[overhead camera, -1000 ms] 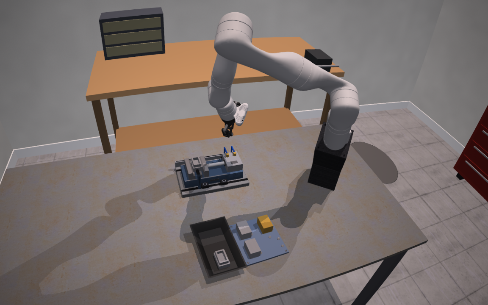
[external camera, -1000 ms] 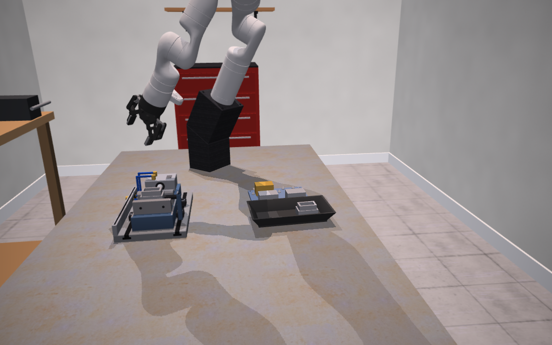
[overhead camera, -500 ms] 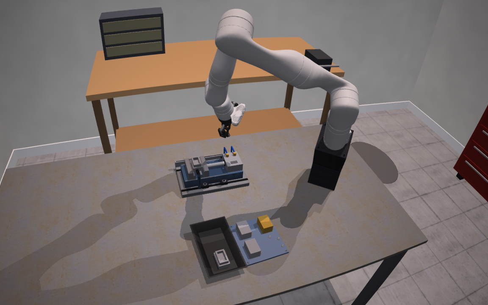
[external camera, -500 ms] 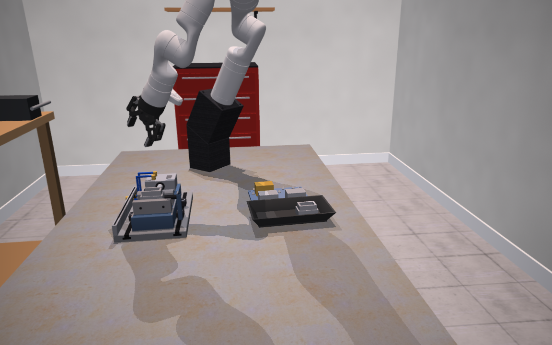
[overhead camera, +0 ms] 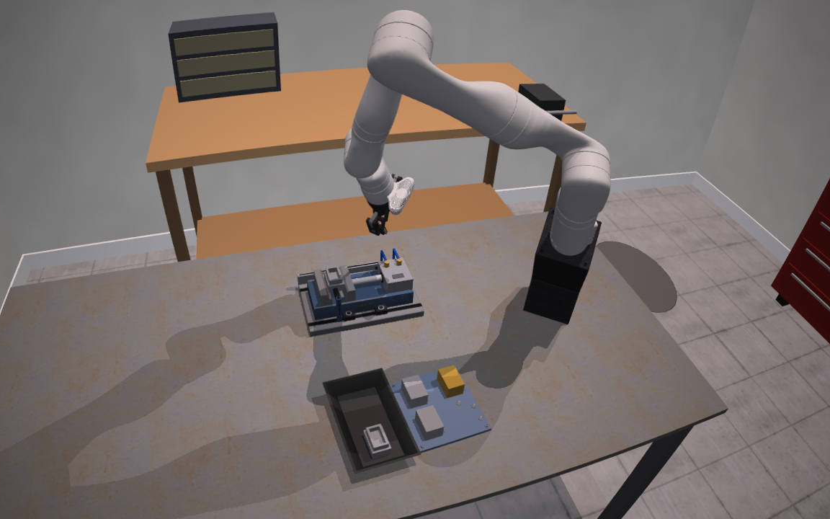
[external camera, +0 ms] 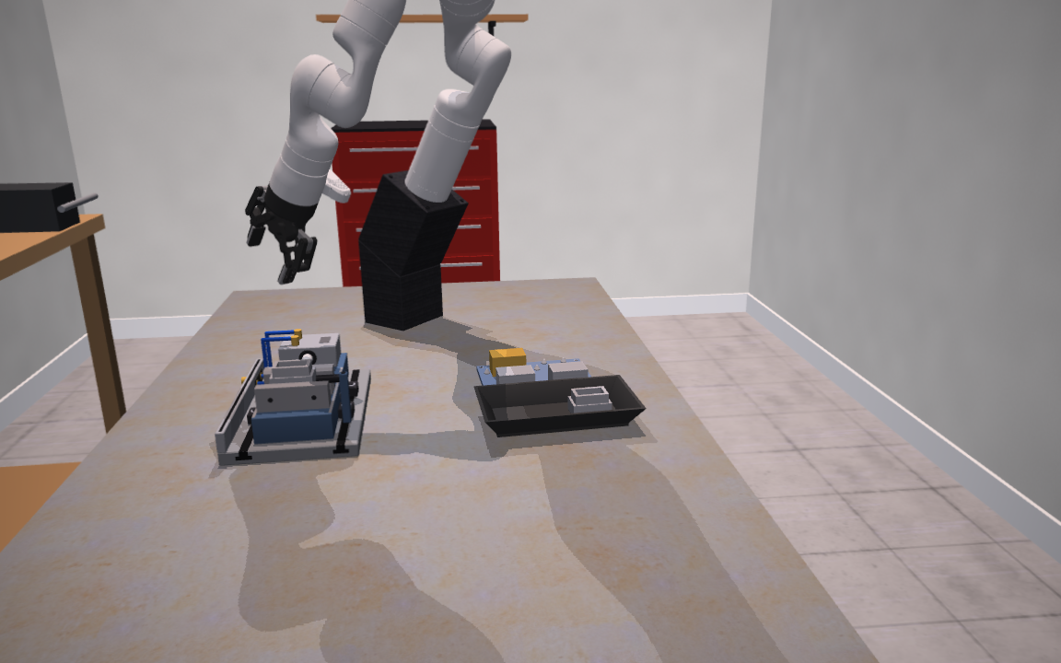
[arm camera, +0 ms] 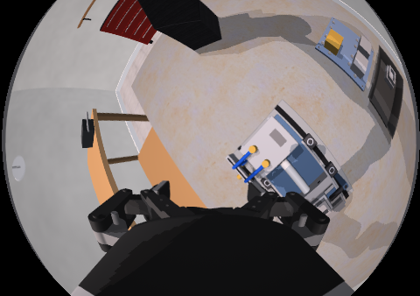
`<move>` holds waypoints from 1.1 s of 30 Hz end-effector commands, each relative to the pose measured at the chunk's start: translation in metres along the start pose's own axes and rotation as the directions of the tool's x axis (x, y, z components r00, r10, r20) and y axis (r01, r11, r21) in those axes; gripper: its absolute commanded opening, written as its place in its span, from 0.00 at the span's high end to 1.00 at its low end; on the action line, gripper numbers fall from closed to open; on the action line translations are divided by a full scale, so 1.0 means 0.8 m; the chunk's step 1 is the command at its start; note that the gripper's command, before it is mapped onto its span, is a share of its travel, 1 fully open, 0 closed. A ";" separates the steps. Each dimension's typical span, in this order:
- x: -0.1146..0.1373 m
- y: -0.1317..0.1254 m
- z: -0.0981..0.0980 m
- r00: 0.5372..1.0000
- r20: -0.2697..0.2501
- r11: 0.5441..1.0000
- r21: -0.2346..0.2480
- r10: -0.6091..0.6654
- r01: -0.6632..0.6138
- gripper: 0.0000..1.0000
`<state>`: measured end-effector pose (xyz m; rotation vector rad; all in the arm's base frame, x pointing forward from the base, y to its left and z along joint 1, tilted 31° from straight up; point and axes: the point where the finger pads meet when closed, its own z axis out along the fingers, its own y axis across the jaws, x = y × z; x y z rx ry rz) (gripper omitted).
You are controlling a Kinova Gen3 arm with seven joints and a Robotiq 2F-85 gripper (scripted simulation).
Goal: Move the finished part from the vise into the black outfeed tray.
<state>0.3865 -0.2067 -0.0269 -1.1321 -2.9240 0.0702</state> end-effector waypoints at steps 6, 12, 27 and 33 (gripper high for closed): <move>-0.003 0.001 -0.002 1.000 -0.010 0.999 -0.014 0.029 -0.029 0.00; -0.007 0.009 -0.005 0.998 -0.023 0.998 -0.036 0.058 -0.059 0.00; -0.011 0.018 -0.008 0.995 -0.038 0.994 -0.060 0.093 -0.095 0.00; -0.015 0.026 -0.010 0.991 -0.054 0.988 -0.083 0.125 -0.129 0.00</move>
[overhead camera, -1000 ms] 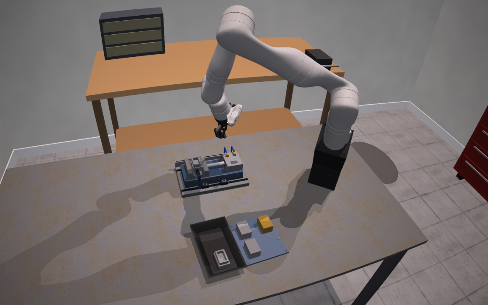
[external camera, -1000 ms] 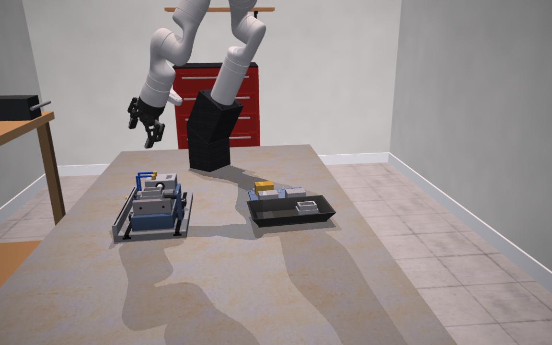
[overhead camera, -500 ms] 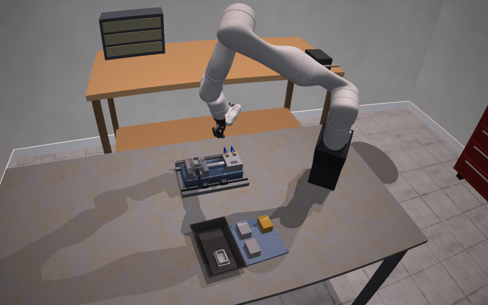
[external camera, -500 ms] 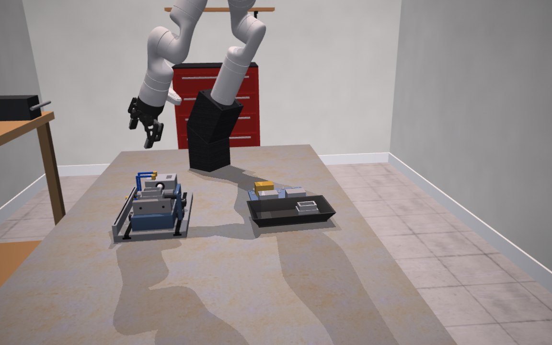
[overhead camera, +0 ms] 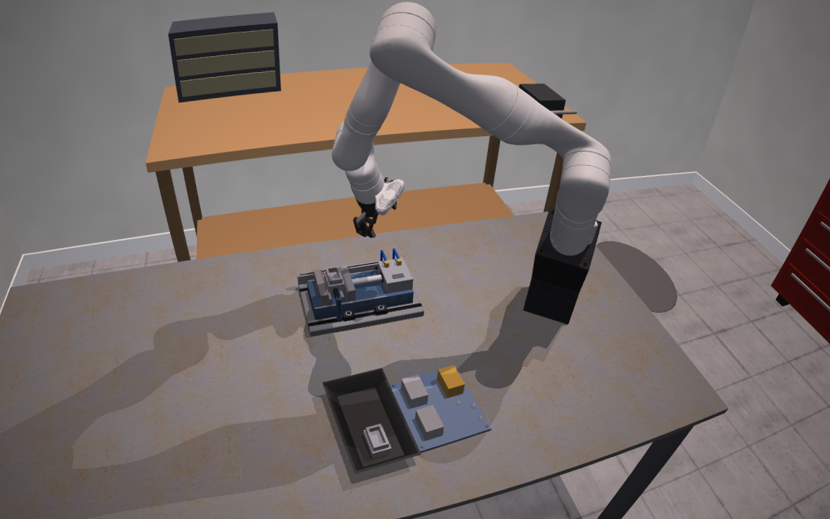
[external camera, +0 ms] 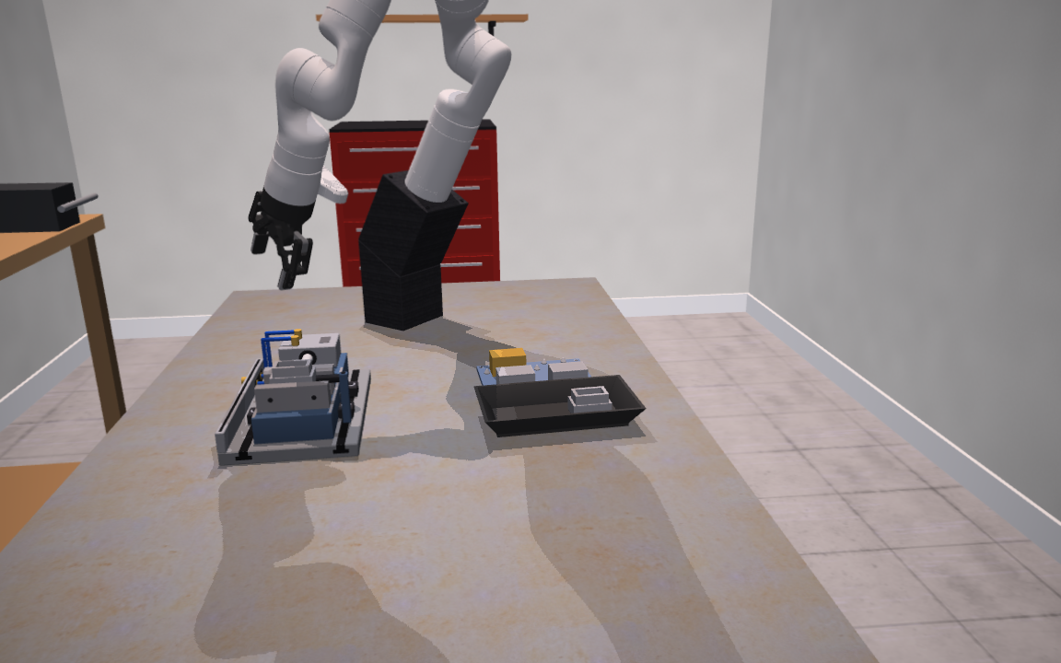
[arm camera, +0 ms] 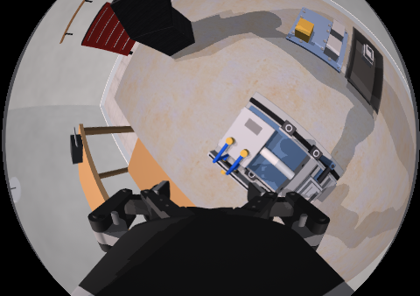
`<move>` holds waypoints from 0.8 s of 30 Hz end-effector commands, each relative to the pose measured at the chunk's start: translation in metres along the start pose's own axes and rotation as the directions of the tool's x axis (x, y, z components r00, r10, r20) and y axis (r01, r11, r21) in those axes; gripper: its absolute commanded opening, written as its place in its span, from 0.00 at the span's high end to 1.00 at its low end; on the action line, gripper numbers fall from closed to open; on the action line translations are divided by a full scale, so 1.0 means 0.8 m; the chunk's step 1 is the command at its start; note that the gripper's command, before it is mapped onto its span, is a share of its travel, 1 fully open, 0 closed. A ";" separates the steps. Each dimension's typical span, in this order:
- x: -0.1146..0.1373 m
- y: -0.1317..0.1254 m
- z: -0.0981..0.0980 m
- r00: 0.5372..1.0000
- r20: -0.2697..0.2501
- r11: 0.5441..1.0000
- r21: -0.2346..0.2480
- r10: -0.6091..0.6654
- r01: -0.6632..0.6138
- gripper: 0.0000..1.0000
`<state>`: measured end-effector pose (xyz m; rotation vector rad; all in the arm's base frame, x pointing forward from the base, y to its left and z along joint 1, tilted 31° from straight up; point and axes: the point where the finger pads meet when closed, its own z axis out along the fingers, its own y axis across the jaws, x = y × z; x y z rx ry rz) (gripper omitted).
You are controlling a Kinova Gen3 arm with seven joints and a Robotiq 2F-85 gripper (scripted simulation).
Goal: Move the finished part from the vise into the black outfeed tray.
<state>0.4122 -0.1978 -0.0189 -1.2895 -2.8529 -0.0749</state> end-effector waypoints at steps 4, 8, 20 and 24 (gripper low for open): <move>-0.007 0.008 -0.003 0.999 -0.016 0.998 -0.029 0.048 -0.049 0.00; -0.003 0.006 -0.002 0.999 -0.022 0.998 -0.026 0.050 -0.051 0.00; -0.006 0.016 -0.004 0.996 -0.037 0.995 -0.051 0.086 -0.088 0.00; -0.011 0.026 -0.007 0.991 -0.053 0.989 -0.077 0.121 -0.125 0.00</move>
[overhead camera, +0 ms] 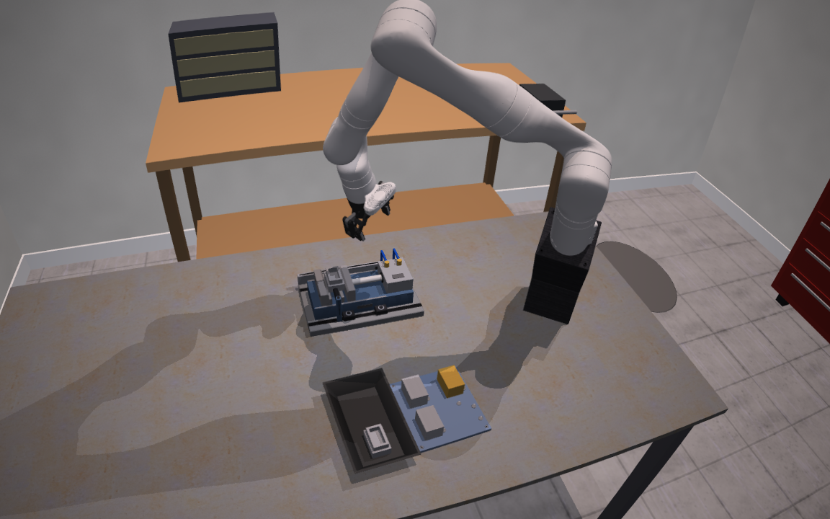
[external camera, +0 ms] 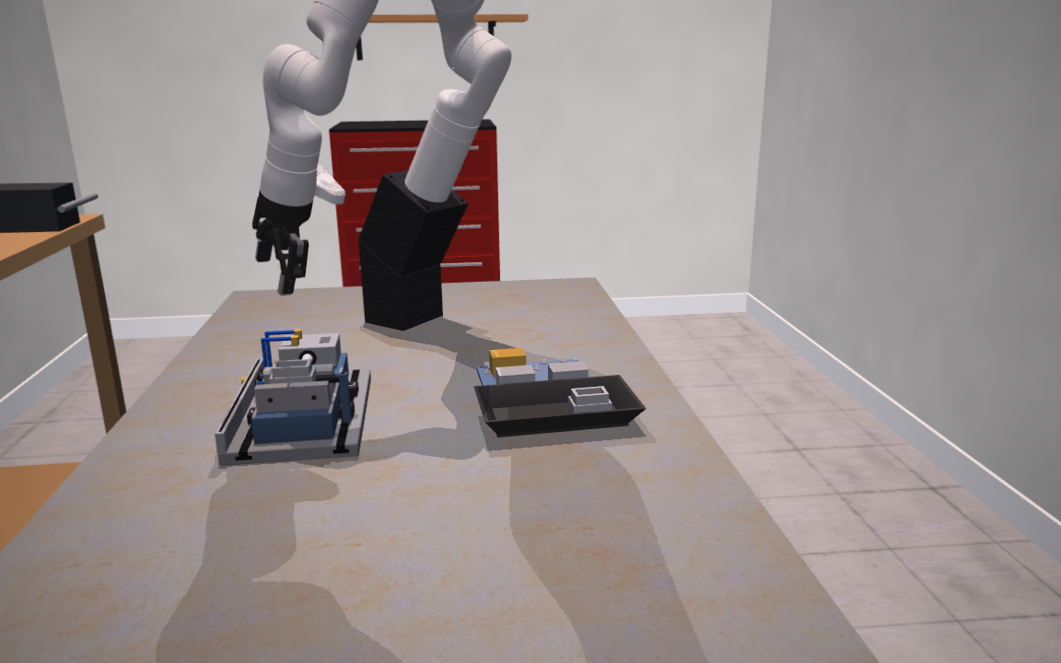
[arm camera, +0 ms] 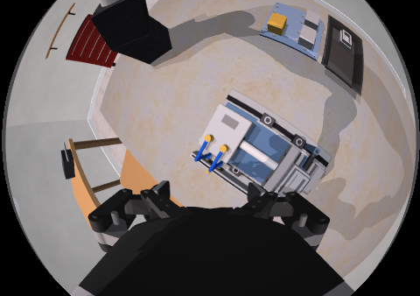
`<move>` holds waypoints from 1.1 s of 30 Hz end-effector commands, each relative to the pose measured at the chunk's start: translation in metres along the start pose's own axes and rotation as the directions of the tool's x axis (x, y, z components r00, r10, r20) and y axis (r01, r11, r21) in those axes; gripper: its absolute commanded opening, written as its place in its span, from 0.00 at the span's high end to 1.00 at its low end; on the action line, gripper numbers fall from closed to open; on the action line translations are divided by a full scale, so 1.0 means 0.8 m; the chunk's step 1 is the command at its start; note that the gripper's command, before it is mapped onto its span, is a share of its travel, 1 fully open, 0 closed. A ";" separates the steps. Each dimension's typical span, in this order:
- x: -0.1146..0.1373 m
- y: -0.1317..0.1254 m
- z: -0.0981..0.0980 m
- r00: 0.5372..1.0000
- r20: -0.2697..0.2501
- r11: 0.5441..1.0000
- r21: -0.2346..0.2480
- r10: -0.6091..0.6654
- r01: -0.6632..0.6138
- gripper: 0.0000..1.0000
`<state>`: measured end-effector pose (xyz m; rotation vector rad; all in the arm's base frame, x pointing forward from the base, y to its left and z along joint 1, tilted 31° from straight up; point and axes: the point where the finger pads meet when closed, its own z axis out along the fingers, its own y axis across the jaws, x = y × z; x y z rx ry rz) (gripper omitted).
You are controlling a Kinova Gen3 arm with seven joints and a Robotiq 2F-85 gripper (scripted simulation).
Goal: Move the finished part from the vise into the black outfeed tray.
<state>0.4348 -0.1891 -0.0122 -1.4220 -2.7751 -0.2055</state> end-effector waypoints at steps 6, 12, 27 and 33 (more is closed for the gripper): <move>-0.006 0.010 -0.003 0.998 -0.020 0.998 -0.034 0.060 -0.060 0.00; -0.002 0.008 -0.002 0.998 -0.026 0.998 -0.030 0.062 -0.063 0.00; -0.007 0.029 -0.005 0.989 -0.059 0.987 -0.082 0.136 -0.140 0.00; -0.013 0.041 -0.009 0.983 -0.074 0.979 -0.109 0.167 -0.175 0.00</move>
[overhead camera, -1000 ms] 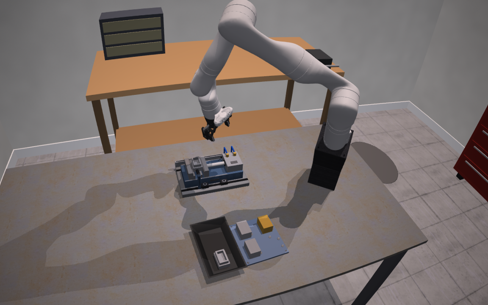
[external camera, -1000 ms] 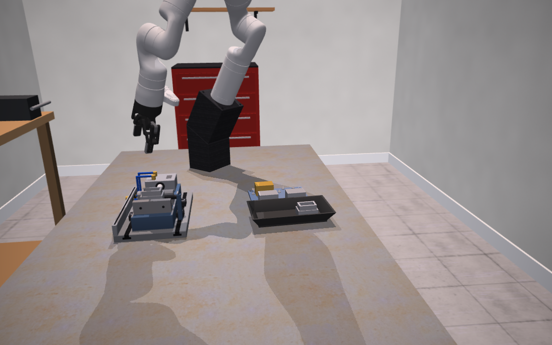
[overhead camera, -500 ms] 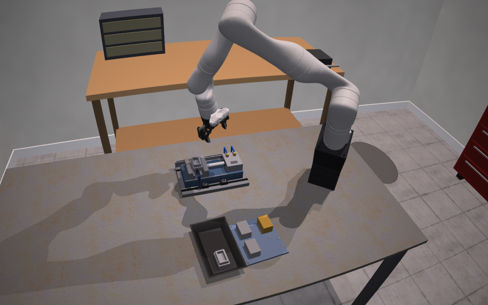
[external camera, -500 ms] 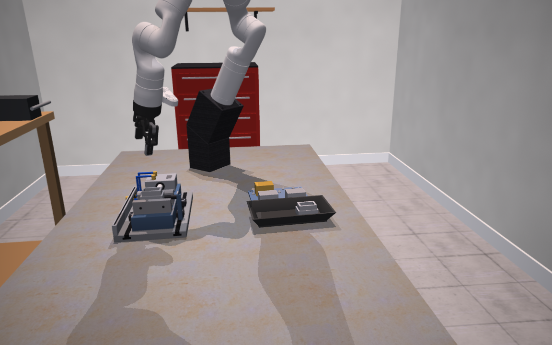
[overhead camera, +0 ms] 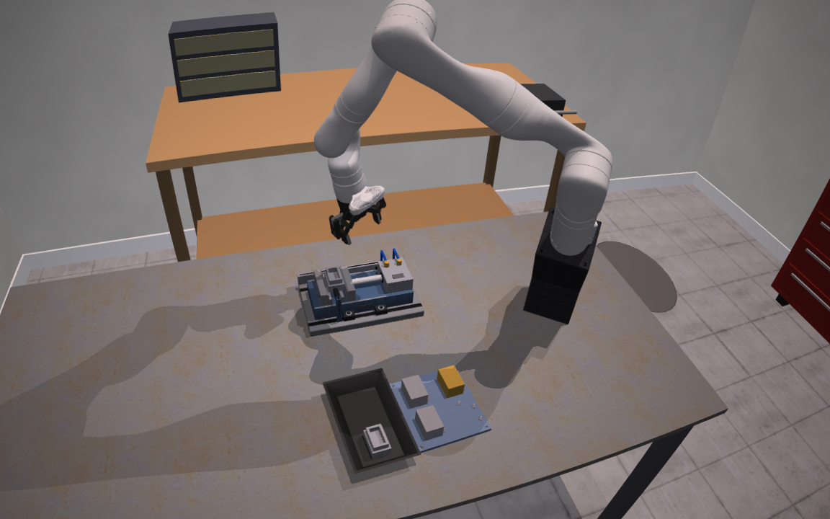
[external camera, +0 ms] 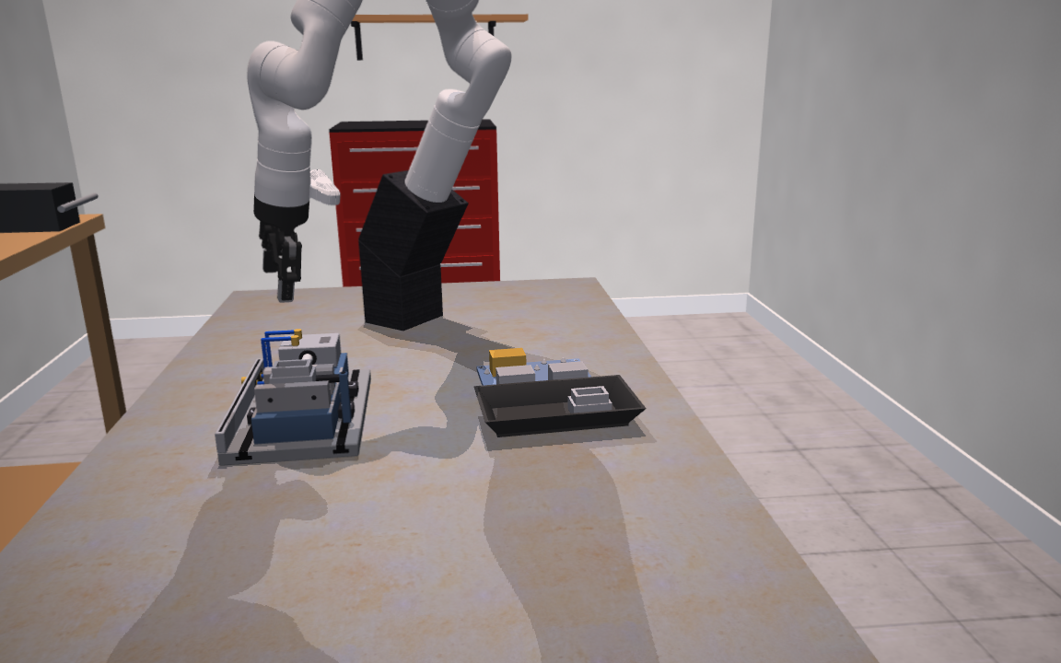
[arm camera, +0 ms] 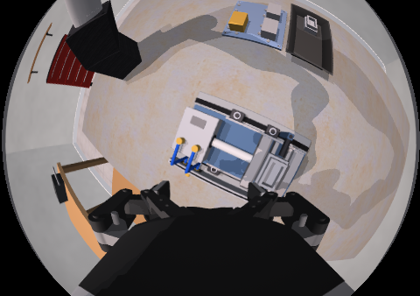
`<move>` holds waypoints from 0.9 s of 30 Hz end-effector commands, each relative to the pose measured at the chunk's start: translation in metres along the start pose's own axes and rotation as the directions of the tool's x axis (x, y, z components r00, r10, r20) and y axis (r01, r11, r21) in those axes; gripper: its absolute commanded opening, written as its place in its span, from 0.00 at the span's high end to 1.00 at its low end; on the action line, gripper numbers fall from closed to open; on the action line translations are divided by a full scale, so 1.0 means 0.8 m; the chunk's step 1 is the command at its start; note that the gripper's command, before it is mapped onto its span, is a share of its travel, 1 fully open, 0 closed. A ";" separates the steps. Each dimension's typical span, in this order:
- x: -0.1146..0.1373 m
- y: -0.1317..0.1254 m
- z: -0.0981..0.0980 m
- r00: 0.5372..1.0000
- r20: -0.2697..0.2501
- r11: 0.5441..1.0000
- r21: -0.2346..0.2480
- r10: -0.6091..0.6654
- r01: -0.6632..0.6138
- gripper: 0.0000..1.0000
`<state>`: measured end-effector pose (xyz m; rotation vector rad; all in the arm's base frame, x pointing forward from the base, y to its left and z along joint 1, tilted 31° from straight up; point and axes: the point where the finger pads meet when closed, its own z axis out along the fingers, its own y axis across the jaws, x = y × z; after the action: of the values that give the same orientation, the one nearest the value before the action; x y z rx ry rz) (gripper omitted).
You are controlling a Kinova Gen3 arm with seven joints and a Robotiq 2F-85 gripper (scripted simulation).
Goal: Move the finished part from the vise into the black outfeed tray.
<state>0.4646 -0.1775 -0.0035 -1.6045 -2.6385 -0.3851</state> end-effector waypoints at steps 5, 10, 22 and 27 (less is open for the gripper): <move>-0.001 0.000 0.000 0.999 -0.011 0.999 -0.009 0.031 -0.031 0.00; -0.001 0.010 -0.001 0.998 -0.024 0.997 -0.033 0.064 -0.064 0.00; -0.008 0.053 -0.006 0.978 -0.084 0.971 -0.128 0.190 -0.200 0.00; -0.010 0.079 -0.008 0.953 -0.136 0.938 -0.182 0.272 -0.294 0.00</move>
<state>0.5186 -0.1556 0.0144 -1.8716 -2.3750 -0.6766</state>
